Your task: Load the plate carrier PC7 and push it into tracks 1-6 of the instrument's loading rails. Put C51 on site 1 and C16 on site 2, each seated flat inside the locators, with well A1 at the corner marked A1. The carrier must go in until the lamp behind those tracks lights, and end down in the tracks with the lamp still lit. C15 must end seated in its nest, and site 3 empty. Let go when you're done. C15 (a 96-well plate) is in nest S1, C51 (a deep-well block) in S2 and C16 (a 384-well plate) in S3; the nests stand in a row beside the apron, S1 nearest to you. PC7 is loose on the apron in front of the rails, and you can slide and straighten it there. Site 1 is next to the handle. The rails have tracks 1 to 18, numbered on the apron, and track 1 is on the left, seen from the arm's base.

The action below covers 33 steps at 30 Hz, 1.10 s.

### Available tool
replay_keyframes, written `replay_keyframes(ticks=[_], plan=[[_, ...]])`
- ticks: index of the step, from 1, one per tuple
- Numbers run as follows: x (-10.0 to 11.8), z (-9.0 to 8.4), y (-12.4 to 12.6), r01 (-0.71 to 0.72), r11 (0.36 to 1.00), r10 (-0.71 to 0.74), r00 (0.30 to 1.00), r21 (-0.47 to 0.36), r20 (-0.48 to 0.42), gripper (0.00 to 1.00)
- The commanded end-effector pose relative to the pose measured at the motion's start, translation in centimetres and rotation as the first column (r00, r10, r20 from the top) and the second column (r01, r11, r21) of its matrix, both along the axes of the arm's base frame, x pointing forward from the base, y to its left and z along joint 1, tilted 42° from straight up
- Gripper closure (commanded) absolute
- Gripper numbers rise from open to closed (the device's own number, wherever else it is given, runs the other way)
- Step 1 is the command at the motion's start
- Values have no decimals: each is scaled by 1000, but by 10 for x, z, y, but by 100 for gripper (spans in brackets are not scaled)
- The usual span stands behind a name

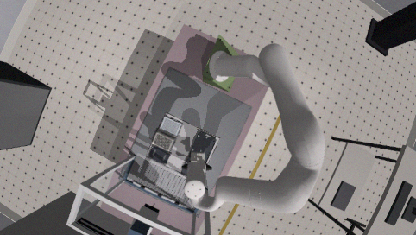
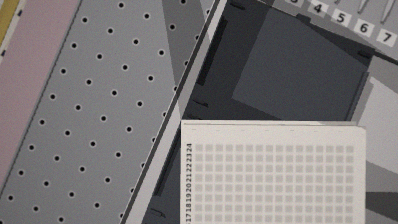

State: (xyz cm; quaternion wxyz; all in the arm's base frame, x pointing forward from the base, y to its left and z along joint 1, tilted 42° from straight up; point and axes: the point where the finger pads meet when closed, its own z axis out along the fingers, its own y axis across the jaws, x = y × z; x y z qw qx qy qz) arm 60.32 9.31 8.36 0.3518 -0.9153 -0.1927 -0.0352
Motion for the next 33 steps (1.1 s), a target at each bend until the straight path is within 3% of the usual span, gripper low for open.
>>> replay_keyframes(ticks=[1, 8, 20, 22, 33], plan=[[1, 1, -1, -141, 990, 138, 980, 11, 142, 100], [1, 1, -1, -263, 965, 255, 934, -2, 250, 100], [1, 1, -1, -525, 847, 497, 722, -87, 482, 100], [1, 1, -1, -525, 847, 497, 722, -87, 482, 100], [1, 1, -1, -698, 681, 643, 427, -221, 635, 100]])
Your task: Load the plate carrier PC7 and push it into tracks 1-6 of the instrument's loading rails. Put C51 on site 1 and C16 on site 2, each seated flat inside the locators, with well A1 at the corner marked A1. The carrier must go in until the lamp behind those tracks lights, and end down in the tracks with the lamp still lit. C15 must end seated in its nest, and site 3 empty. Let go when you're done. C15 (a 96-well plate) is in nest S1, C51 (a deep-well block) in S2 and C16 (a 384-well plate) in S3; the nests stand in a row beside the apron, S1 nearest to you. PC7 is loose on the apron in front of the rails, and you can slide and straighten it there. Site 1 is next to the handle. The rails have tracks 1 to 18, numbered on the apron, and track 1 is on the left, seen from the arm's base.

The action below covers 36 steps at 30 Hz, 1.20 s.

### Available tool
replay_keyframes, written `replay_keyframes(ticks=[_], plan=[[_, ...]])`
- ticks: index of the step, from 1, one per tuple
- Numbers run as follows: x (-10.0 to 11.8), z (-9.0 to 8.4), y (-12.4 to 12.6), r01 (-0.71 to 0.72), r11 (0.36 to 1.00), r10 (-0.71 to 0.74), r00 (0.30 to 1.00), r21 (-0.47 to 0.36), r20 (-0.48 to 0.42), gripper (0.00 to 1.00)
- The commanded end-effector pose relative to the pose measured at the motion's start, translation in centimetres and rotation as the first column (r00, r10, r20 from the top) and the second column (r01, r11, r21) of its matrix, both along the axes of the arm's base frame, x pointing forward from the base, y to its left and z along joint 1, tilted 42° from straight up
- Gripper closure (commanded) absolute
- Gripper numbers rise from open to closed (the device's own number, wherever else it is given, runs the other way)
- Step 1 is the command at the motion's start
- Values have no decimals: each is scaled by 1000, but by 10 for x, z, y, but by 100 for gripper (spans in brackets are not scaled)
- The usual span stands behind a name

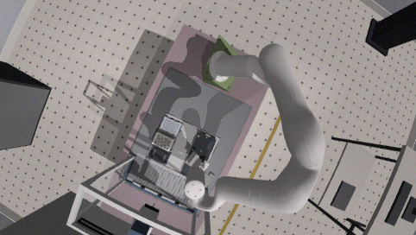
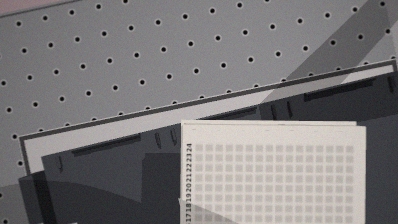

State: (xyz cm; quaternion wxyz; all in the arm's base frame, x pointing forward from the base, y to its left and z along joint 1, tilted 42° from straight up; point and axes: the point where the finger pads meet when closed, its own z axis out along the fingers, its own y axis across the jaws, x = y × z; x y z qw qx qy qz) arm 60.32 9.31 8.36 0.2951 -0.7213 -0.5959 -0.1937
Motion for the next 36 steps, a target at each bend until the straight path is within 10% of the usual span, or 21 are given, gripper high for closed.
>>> replay_keyframes(ticks=[1, 36], plan=[[1, 1, -1, -141, 990, 138, 980, 12, 143, 100], [0, -14, 13, -176, 984, 171, 970, 10, 174, 100]])
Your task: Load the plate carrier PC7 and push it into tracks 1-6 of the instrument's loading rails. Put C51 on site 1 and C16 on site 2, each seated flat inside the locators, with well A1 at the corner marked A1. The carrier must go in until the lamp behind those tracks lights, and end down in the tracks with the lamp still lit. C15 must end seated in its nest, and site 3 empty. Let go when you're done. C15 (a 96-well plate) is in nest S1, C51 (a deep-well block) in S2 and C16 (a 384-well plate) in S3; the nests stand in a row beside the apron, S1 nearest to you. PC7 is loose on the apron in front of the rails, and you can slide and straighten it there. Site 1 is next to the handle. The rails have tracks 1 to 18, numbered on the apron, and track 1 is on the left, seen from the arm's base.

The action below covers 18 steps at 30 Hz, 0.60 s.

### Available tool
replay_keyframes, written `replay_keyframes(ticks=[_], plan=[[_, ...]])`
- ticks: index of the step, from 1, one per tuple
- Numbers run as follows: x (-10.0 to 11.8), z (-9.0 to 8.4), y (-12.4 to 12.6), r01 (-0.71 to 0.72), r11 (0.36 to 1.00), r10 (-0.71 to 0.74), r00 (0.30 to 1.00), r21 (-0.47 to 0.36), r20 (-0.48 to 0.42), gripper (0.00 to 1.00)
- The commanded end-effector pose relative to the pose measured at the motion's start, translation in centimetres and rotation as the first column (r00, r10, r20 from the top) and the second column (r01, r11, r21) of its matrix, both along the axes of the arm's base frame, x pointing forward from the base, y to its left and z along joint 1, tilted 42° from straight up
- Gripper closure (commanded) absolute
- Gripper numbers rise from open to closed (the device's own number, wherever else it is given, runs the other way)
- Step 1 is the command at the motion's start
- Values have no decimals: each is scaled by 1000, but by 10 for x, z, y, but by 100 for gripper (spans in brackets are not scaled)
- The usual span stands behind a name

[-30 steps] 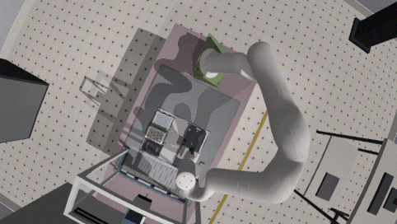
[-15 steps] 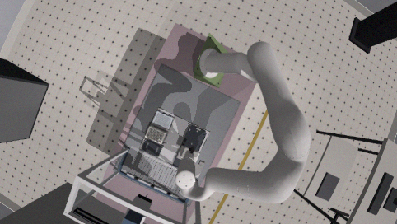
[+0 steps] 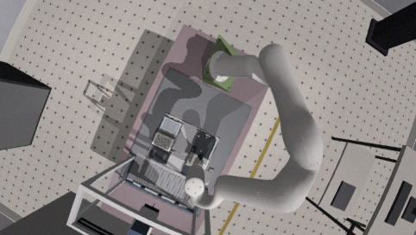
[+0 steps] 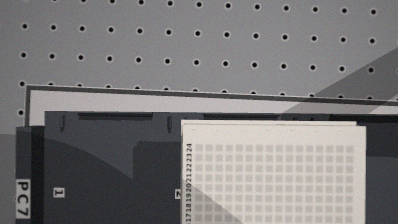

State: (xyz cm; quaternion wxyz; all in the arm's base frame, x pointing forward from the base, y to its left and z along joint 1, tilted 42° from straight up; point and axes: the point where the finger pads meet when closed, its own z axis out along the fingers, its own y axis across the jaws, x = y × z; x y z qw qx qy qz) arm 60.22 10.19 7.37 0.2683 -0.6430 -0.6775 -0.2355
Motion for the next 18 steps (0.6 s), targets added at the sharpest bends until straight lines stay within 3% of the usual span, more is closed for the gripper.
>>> replay_keyframes(ticks=[1, 18], plan=[[1, -5, 5, 1, 1000, -1, 1000, 0, 2, 100], [-1, -24, 22, 1, 1000, -1, 1000, 0, 2, 100]])
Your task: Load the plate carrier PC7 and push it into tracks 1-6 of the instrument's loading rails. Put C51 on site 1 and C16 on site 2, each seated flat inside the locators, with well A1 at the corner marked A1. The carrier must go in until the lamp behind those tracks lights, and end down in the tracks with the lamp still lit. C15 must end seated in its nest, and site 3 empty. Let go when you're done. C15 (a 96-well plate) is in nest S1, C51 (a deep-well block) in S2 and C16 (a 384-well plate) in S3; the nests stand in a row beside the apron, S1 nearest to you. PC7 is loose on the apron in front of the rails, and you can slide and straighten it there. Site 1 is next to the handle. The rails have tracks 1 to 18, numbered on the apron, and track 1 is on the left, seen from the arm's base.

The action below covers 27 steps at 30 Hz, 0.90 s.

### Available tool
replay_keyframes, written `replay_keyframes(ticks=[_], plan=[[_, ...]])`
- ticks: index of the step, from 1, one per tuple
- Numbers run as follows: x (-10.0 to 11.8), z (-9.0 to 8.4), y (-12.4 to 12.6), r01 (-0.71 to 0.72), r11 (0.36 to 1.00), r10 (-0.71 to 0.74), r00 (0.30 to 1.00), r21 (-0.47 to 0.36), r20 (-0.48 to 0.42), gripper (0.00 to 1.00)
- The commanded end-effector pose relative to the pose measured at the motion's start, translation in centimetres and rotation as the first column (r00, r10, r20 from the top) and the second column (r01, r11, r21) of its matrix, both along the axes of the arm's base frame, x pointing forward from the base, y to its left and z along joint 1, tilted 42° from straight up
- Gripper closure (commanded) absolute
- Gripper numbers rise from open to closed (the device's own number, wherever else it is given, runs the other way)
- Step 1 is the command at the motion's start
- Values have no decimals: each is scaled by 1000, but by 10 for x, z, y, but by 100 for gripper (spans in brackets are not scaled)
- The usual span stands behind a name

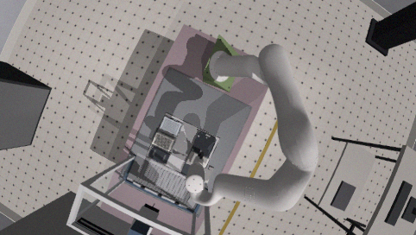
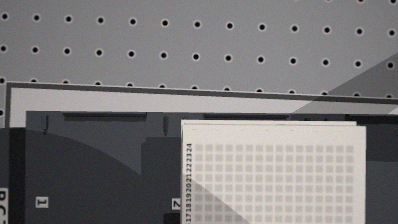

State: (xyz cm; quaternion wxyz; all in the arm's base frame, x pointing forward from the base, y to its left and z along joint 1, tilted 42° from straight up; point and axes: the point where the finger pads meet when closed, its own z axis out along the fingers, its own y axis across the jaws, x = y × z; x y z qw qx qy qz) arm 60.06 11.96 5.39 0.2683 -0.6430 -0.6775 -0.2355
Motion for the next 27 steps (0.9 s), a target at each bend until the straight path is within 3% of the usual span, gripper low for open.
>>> replay_keyframes(ticks=[1, 27], plan=[[1, -6, 5, 1, 1000, -1, 1000, 0, 2, 100], [-2, -33, 29, 1, 1000, -1, 1000, 0, 2, 100]])
